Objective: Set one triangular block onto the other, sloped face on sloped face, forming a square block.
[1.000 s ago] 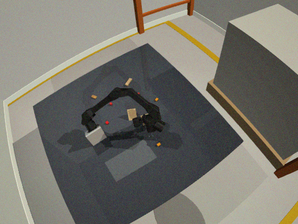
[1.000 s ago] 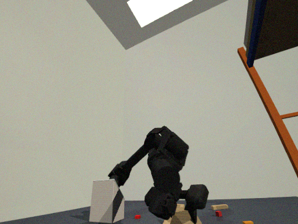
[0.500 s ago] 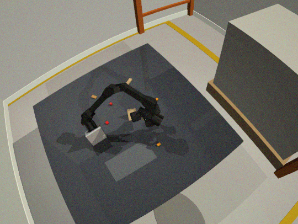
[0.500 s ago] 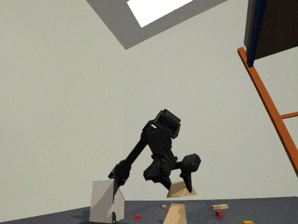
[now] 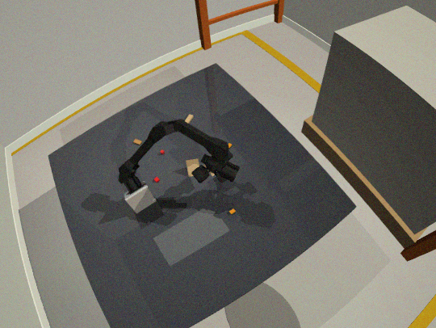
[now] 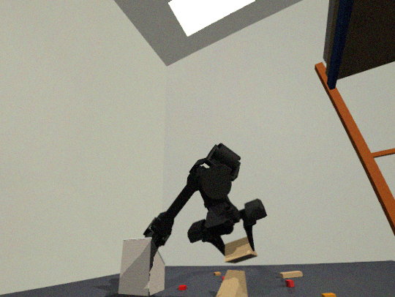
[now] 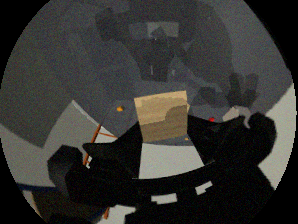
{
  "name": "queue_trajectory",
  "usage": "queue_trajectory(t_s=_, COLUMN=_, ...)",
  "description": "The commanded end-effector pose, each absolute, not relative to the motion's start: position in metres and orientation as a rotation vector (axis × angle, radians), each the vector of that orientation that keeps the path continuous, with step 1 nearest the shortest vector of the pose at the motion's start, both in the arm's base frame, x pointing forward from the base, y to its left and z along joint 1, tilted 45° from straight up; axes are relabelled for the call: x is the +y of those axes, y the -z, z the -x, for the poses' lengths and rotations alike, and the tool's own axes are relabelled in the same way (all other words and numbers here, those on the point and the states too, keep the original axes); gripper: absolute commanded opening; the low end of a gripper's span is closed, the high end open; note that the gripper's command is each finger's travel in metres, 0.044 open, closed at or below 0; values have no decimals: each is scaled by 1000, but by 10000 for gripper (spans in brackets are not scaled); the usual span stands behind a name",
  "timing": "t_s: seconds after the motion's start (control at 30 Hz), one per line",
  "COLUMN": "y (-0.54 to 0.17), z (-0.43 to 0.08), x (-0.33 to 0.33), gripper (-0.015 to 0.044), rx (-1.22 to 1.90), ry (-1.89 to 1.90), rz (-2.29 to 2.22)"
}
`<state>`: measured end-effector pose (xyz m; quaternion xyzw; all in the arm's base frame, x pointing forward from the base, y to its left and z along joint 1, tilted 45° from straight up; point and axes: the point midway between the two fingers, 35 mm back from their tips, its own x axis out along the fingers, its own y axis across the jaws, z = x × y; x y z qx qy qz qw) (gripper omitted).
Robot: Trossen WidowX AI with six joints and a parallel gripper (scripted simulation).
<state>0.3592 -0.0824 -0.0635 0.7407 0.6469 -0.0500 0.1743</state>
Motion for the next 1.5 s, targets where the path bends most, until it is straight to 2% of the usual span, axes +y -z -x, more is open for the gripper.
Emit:
queue_trajectory(t_s=0.0, y=63, z=-358, x=-81, gripper=0, rx=1806, ry=54, rz=-2010)
queue_trajectory(t_s=1.47, y=58, z=-359, x=-78, gripper=0, rx=1251, ry=-889, rz=-720)
